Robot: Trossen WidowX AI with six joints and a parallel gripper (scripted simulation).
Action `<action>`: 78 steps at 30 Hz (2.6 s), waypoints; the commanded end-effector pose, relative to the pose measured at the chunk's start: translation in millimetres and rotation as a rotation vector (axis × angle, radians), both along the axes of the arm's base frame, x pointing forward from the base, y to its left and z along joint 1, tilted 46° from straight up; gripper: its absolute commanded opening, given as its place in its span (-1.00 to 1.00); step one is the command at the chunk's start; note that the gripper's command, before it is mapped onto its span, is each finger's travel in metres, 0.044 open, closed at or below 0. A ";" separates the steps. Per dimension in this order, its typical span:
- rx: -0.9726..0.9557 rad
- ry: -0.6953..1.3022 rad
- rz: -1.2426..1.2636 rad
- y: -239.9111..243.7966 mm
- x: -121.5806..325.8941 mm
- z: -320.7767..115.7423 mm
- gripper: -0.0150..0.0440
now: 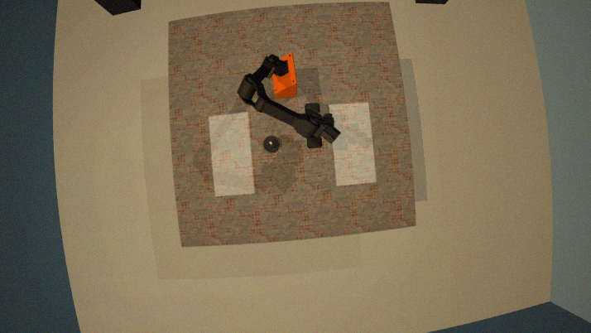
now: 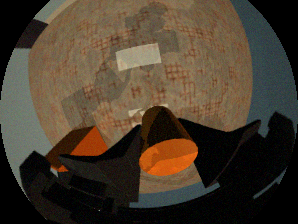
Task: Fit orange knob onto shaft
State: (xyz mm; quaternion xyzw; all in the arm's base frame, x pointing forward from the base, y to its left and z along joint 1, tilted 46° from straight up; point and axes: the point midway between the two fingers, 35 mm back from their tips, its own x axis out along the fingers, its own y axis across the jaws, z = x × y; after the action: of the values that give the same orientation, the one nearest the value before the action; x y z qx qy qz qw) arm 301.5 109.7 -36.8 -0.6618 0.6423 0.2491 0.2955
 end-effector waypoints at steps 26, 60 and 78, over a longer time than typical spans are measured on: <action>0.024 -0.010 0.006 -69.2 33.8 48.1 -0.49; -0.009 -0.012 0.001 -161.2 41.4 103.4 -0.49; -0.008 -0.160 -0.149 -176.7 39.1 112.8 -0.49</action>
State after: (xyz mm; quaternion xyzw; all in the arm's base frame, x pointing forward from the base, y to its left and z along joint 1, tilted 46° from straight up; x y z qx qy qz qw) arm 340.5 -65.7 73.6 -0.6444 0.6581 0.2003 0.3341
